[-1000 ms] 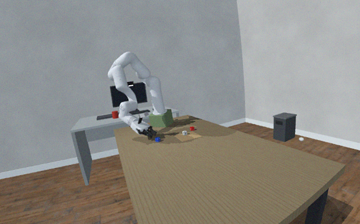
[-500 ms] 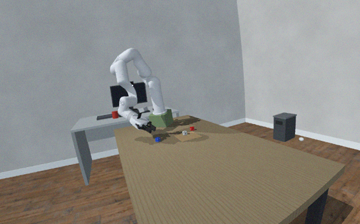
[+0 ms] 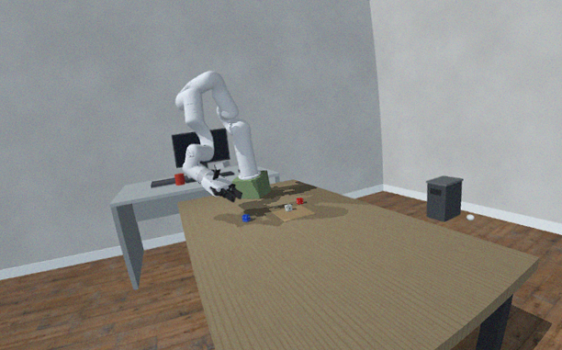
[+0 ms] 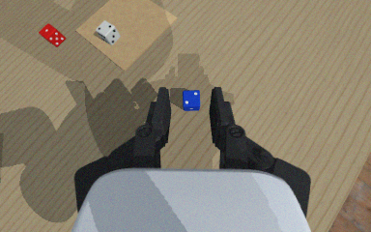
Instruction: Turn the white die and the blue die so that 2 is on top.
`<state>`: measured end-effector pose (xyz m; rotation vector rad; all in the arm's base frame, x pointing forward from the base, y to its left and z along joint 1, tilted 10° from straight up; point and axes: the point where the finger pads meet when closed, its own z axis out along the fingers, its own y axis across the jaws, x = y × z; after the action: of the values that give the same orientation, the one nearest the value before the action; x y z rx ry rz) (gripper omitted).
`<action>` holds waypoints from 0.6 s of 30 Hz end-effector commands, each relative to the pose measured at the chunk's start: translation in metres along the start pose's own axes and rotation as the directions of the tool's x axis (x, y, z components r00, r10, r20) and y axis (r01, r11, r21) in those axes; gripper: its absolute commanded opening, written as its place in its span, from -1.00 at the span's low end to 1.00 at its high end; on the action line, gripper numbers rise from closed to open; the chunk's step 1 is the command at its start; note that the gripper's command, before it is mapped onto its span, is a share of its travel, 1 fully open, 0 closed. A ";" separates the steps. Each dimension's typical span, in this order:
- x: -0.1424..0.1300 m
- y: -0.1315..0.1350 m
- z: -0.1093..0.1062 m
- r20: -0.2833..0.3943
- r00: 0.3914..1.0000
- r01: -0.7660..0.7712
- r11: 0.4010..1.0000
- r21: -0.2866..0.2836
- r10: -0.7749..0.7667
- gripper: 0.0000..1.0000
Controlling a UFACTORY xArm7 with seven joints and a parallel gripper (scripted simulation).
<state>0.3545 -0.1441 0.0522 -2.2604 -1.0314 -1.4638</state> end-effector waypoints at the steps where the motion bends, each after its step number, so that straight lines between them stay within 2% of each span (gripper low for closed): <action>1: -0.002 0.009 -0.010 0.106 0.994 -0.020 1.000 0.022 0.017 -0.17; 3: -0.002 0.014 -0.017 0.194 0.981 -0.037 0.999 0.035 0.030 -0.17; 6: 0.001 0.019 -0.021 0.264 0.964 -0.050 0.998 0.043 0.037 -0.17; 9: 0.001 0.019 -0.021 0.267 0.963 -0.050 0.998 0.043 0.037 -0.17; 11: 0.007 0.025 -0.024 0.379 0.925 -0.066 0.997 0.048 0.043 -0.17; 13: 0.008 0.026 -0.025 0.396 0.917 -0.068 0.997 0.049 0.043 -0.17; 14: 0.012 0.028 -0.025 0.438 0.898 -0.071 0.996 0.048 0.043 -0.17; 18: 0.020 0.030 -0.022 0.526 0.850 -0.076 0.996 0.045 0.041 -0.17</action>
<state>0.3597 -0.1726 0.0777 -2.6035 -1.0982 -0.9732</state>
